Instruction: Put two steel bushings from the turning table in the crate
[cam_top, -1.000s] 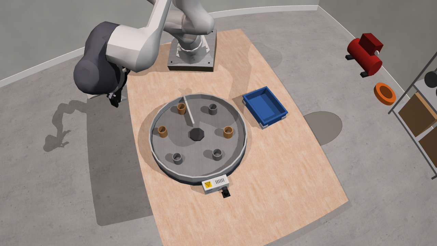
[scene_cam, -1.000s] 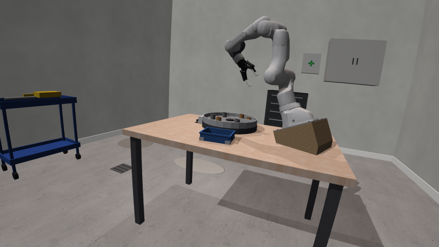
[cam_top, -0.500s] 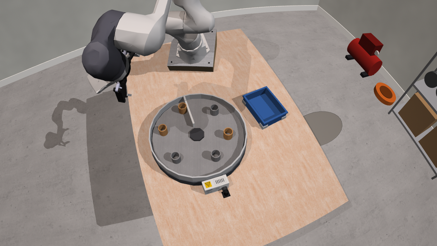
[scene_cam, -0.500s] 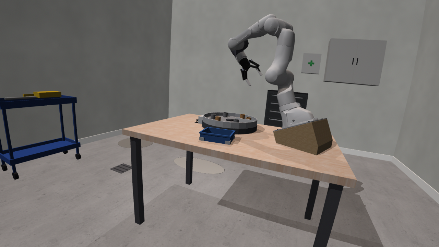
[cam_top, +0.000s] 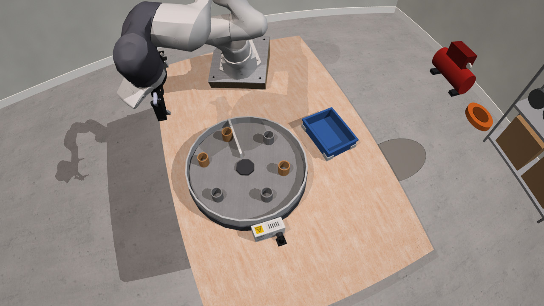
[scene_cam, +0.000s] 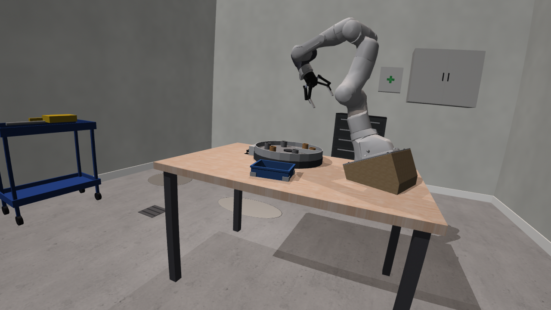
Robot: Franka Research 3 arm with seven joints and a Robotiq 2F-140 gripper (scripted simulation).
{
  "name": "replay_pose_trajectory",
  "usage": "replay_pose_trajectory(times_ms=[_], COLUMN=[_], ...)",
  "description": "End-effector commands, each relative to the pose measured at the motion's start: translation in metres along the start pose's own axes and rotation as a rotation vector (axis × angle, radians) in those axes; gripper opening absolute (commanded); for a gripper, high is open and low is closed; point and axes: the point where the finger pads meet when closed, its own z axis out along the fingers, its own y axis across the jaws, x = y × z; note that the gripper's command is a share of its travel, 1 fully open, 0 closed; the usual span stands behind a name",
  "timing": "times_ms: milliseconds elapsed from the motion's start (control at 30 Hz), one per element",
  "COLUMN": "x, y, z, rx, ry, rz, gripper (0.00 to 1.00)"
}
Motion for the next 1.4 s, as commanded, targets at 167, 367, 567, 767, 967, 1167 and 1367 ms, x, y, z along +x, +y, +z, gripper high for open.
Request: replay_pose_trajectory(times_ms=[167,367,567,767,967,1167,1367], x=[0.002,0.000,-0.002,-0.005,-0.010,-0.014,-0.021], y=[0.003,0.005,0.006,0.005,0.003,-0.001,-0.005], z=[0.010,0.018,0.026,0.035,0.045,0.054,0.064], rx=[0.040,0.064,0.086,0.109,0.131,0.150,0.171], ry=[0.039,0.062,0.085,0.112,0.142,0.171,0.206], rz=[-0.272,-0.403,-0.526,-0.663,-0.802,-0.929,-1.071], gripper=[1.00,1.00,1.00,1.00,1.00,1.00,1.00])
